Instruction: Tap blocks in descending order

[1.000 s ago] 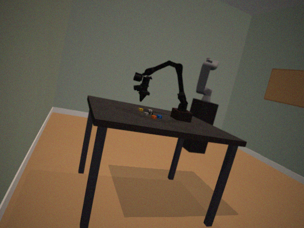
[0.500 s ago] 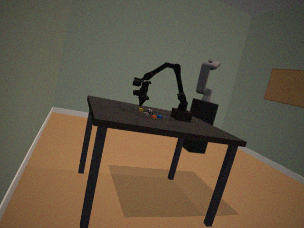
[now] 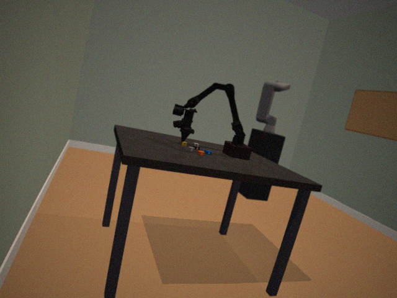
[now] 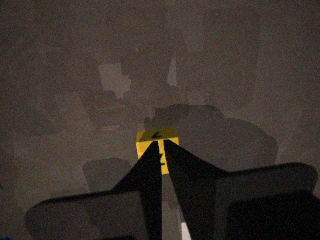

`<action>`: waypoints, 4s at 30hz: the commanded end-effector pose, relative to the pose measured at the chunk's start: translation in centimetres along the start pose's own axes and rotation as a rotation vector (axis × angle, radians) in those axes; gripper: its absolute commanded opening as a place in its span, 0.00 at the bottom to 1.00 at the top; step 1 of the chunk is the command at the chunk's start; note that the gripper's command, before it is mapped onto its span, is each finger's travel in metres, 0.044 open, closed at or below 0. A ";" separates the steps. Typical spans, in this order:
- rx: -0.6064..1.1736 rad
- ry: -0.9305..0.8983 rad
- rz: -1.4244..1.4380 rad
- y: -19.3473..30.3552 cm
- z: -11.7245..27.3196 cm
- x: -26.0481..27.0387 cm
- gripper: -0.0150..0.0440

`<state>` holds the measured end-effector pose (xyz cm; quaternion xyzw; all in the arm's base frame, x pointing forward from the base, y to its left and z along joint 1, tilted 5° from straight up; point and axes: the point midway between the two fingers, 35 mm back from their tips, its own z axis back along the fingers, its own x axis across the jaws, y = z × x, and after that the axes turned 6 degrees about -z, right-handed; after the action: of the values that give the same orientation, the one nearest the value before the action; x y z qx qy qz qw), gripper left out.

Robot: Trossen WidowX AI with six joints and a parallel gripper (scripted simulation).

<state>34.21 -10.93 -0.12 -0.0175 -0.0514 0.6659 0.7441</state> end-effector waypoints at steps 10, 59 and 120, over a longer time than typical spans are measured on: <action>0.006 -0.004 -0.007 0.2 2.7 0.1 0.29; 0.008 -0.022 -0.008 1.7 2.7 16.7 0.29; 0.016 0.001 -0.007 6.9 10.8 -1.0 0.29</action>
<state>29.09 -8.22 10.42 -0.0131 -0.0461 0.6604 0.7494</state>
